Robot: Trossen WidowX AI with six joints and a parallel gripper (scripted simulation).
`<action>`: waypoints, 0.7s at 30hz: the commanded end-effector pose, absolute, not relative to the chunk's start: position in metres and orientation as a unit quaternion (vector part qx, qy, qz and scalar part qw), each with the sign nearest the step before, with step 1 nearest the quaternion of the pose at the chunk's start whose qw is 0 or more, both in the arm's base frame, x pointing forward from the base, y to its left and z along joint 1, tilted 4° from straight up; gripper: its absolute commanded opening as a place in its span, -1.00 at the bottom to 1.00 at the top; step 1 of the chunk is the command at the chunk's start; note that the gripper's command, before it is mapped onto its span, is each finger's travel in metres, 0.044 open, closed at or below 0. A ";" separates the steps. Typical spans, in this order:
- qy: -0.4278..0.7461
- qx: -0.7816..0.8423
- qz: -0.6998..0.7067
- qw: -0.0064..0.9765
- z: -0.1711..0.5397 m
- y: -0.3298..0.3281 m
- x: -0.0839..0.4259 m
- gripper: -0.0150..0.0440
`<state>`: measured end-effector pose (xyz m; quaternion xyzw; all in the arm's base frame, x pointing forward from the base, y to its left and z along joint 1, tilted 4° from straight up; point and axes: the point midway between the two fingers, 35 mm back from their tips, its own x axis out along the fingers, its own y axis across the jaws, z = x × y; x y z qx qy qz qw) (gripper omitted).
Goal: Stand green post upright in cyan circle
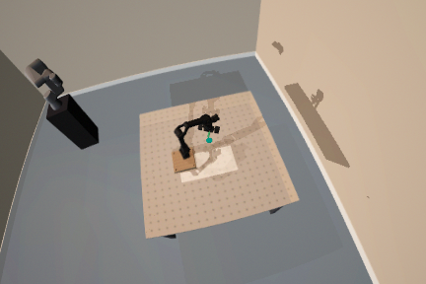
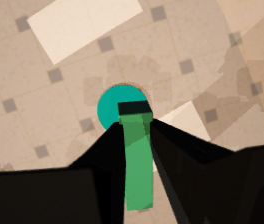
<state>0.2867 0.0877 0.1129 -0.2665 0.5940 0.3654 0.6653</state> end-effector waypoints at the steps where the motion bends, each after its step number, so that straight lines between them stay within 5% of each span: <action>1: 0.588 -0.253 0.367 0.675 0.110 0.087 0.288 -0.42; 21: 0.548 -0.202 0.379 0.717 0.100 0.088 0.297 -0.42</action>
